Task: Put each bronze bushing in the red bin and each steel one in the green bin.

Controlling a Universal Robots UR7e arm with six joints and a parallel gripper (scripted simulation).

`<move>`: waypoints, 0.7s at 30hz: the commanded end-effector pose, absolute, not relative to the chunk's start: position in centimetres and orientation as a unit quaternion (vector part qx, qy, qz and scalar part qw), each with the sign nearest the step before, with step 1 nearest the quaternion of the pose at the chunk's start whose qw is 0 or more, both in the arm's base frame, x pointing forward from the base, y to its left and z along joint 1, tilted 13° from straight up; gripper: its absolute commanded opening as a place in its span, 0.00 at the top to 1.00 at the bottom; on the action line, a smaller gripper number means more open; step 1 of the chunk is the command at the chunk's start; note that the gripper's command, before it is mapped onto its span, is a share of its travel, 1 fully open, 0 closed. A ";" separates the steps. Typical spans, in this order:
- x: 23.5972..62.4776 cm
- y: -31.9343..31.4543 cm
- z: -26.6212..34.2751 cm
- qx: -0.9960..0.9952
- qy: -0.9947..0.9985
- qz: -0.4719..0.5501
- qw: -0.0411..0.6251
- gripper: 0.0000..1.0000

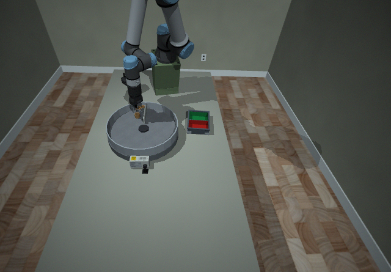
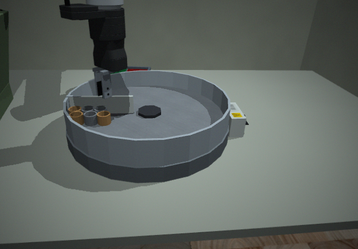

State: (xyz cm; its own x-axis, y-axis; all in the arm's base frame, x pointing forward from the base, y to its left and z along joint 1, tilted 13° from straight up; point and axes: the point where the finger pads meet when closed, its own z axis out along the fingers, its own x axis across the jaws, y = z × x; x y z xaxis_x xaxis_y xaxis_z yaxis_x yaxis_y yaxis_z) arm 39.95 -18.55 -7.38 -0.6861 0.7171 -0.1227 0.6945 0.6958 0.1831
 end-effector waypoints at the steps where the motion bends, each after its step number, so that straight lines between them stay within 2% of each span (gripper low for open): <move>1: 40.0 -18.6 -7.3 0.385 0.916 0.061 0.093 0.58; 17: 40.0 -18.6 -7.3 0.385 0.916 0.061 0.093 0.58; 18: 40.0 -18.6 -7.3 0.385 0.916 0.061 0.093 0.60; 21: 40.0 -18.6 -7.3 0.385 0.916 0.061 0.093 0.60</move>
State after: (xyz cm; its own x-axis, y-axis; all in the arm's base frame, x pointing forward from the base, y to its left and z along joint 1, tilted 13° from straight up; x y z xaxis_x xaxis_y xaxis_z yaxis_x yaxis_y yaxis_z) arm 39.95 -18.55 -7.38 -0.6861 0.7171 -0.1227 0.6945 0.6958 0.1831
